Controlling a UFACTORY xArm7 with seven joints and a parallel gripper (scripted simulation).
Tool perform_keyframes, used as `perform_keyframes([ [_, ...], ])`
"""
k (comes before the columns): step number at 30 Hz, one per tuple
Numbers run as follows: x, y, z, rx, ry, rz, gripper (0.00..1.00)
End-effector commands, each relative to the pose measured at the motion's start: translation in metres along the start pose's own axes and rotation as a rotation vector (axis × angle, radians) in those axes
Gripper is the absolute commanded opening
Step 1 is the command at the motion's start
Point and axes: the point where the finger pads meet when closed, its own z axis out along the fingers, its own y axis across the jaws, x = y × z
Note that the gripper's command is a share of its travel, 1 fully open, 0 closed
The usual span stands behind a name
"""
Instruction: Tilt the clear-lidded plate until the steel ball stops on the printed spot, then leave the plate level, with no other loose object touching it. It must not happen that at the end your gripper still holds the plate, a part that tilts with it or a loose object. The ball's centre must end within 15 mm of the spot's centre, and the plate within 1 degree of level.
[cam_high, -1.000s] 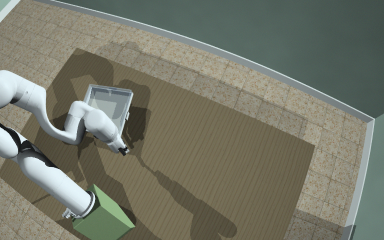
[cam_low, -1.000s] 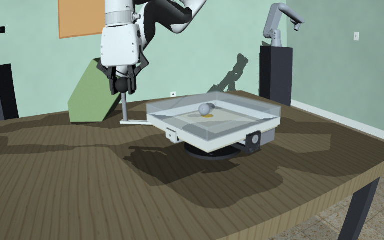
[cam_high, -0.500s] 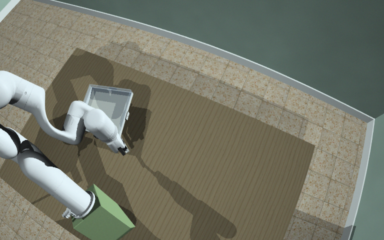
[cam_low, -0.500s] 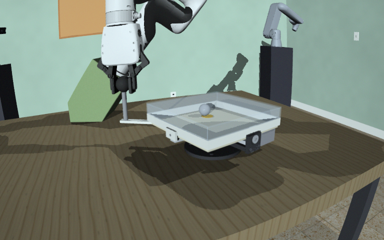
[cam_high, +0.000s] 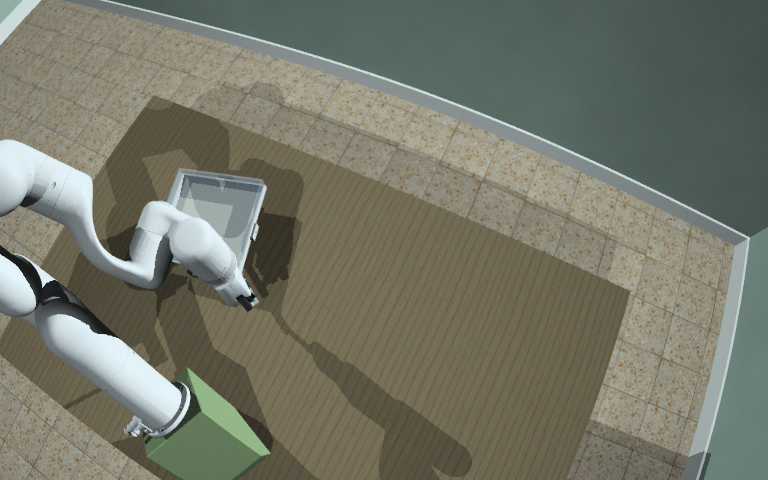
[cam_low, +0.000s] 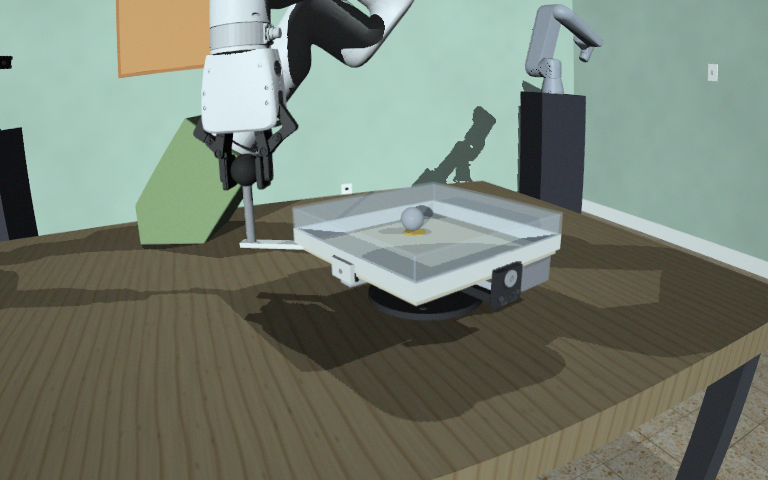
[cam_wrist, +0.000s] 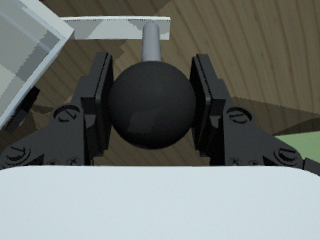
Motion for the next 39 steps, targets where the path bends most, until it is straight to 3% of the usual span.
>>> perform_keyframes([
  [1,0.0048,-0.0006,-0.0026,0.001,0.011,-0.001,0.00],
  [39,0.0044,0.0000,-0.0013,0.001,0.011,-0.001,0.00],
])
